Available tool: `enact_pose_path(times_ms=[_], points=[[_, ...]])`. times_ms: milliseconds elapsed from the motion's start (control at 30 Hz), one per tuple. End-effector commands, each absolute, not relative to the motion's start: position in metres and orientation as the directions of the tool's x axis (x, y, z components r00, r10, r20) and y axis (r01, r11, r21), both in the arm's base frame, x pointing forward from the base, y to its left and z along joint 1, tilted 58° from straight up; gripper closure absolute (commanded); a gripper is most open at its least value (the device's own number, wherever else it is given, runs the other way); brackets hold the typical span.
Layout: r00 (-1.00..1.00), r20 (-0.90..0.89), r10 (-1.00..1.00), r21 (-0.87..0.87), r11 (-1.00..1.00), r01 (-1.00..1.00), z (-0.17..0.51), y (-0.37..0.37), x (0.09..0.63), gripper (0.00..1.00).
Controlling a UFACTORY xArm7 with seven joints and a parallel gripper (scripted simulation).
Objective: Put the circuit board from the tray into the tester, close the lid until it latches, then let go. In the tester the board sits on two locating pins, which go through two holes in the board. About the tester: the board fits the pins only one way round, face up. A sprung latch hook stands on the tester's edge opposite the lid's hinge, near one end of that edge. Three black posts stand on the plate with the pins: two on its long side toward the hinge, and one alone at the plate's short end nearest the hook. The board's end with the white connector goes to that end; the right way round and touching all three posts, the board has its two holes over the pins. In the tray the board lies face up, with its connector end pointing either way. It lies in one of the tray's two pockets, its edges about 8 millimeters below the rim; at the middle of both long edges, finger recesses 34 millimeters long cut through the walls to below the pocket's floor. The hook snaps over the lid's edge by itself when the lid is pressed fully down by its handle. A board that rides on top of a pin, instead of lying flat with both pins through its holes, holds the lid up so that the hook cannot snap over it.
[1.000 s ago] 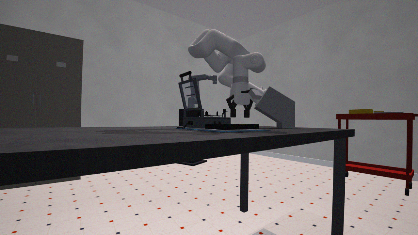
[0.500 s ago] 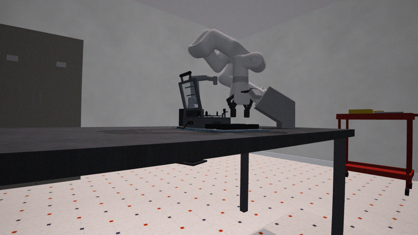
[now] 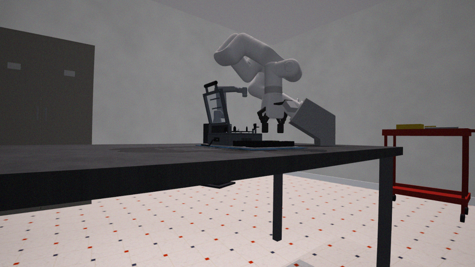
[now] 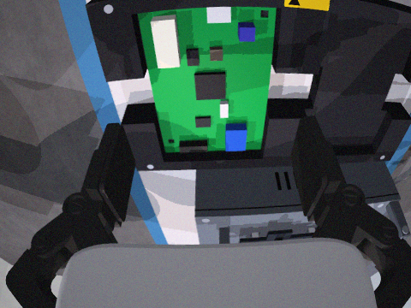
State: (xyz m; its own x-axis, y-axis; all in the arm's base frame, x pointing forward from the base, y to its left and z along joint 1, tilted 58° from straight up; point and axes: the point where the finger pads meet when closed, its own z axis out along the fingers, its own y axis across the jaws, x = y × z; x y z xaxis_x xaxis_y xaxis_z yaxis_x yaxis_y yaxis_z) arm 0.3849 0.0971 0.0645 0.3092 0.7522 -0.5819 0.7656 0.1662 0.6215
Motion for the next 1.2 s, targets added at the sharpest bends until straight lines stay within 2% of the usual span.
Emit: enact_pose_path(times_ms=[0,1167], points=[[0.307,-0.58,0.754,0.622,0.167,0.765,0.0648,0.0992,0.3844,0.0],[0.307,-0.58,0.754,0.622,0.167,0.765,0.0682,0.1033,0.3808,0.0]])
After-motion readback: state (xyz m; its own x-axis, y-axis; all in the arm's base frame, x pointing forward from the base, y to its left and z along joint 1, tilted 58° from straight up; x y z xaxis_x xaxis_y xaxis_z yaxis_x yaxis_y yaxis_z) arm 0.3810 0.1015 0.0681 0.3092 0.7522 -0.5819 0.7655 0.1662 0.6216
